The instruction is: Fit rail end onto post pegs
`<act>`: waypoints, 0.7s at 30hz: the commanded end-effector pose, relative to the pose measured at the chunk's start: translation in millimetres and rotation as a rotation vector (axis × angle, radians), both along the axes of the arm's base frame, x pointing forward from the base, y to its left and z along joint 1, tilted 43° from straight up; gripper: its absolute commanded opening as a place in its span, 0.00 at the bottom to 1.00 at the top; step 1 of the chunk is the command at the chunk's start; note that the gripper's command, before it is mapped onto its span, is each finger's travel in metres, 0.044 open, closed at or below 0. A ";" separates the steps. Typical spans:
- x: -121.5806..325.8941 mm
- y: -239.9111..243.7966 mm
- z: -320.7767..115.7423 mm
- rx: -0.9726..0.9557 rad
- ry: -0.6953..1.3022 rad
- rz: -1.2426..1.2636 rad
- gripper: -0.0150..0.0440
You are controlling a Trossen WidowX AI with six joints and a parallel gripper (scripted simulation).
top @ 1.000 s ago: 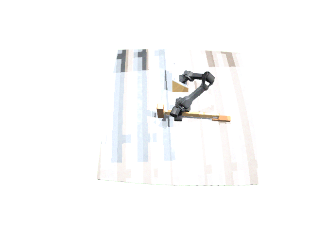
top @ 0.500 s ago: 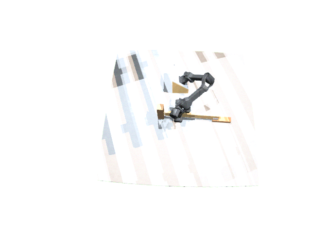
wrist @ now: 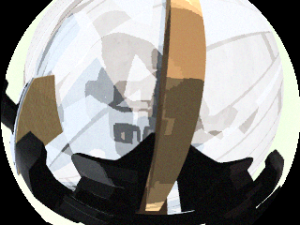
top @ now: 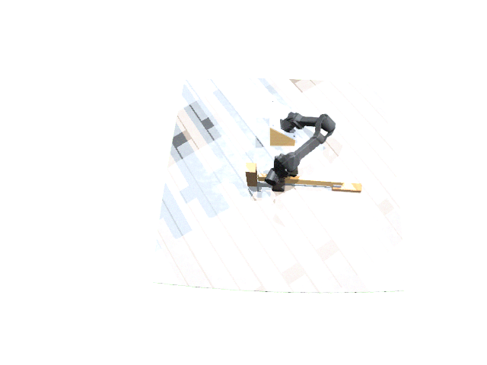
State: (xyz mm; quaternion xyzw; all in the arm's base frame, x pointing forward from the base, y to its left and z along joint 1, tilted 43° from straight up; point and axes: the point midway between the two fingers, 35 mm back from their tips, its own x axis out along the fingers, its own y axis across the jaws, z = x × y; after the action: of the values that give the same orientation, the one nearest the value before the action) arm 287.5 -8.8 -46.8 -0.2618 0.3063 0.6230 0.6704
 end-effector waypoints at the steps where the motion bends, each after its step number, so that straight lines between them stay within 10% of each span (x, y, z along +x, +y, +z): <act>1: 1.4 -4.9 -0.4 -0.007 -0.005 -0.008 0.25; 21: 0.9 -8.1 -4.9 -0.007 -0.005 -0.008 0.25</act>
State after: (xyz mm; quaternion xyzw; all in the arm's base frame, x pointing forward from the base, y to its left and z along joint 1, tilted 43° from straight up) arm 286.9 -13.1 -51.0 -0.2615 0.3074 0.6218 0.6712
